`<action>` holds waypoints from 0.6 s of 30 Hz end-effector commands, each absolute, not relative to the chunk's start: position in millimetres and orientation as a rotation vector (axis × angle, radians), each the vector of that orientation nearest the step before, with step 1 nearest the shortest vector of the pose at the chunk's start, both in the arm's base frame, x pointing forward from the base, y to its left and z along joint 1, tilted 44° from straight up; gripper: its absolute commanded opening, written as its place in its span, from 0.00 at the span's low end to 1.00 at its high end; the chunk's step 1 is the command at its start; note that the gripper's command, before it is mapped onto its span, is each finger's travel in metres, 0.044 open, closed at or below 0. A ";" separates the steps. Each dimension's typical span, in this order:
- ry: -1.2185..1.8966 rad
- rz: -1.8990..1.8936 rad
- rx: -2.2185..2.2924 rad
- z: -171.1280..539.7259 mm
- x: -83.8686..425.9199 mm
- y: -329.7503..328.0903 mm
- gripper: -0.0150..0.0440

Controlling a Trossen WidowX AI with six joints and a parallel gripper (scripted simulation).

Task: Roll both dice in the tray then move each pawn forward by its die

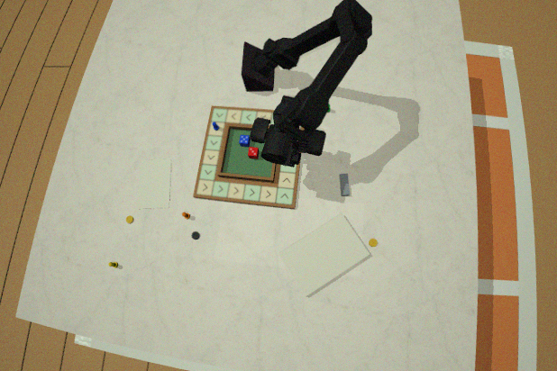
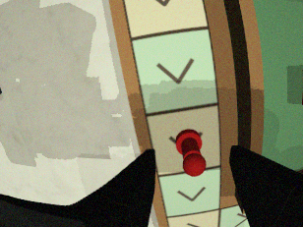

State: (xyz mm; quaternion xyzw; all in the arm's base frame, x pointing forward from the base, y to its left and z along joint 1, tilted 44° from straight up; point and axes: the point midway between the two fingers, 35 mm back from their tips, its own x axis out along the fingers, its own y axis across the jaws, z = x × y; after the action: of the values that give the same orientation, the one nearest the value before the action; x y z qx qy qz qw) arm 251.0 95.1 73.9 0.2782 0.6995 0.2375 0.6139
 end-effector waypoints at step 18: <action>1.619 0.550 0.651 64.1 247.1 104.8 0.26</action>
State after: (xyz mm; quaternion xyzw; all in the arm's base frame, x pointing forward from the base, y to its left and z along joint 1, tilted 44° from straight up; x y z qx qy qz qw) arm 248.0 104.0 64.7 0.2790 0.7007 0.2380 0.6120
